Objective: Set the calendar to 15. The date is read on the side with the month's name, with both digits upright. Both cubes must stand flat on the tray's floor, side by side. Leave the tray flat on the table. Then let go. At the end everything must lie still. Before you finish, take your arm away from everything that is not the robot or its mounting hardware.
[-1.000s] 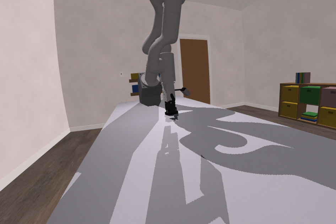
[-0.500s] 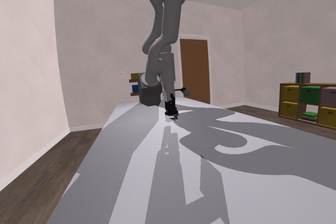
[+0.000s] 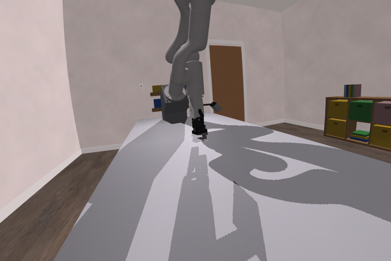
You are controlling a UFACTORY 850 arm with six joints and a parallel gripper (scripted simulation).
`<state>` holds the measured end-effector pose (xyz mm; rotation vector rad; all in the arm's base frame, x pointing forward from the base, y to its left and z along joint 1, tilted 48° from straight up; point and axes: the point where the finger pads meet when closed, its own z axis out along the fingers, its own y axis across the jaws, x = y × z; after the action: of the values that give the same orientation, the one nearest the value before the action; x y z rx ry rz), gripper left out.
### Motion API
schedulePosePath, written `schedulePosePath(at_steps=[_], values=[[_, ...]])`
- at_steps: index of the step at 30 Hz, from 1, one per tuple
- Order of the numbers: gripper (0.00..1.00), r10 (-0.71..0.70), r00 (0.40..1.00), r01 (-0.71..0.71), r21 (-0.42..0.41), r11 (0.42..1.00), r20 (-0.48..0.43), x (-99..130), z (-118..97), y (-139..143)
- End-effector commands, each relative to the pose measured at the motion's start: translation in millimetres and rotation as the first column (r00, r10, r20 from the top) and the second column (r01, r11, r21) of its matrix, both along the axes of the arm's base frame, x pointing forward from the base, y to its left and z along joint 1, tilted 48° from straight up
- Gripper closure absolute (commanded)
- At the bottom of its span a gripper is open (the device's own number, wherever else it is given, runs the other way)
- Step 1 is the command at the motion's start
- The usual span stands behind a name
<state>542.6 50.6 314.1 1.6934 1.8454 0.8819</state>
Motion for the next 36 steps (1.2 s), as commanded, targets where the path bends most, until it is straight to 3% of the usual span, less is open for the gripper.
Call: schedulePosePath(at_steps=[1, 17, 24, 28, 31, 36], values=[[0.00, 0.000, 1.000, 0.000, 0.000, 1.000, 0.001, 0, 1, 0], [0.00, -0.005, 1.000, 0.005, 0.005, 1.000, 0.000, -9, 9, -2], [0.00, -0.153, 0.987, 0.158, 0.164, 0.974, -0.043, -11, 6, -3], [0.00, -0.172, 0.984, 0.178, 0.184, 0.967, -0.051, -13, 3, -5], [0.00, -0.172, 0.984, 0.178, 0.184, 0.967, -0.051, -25, -12, -13], [0.00, -0.200, 0.978, 0.209, 0.215, 0.954, -0.063, -26, -12, -14]])
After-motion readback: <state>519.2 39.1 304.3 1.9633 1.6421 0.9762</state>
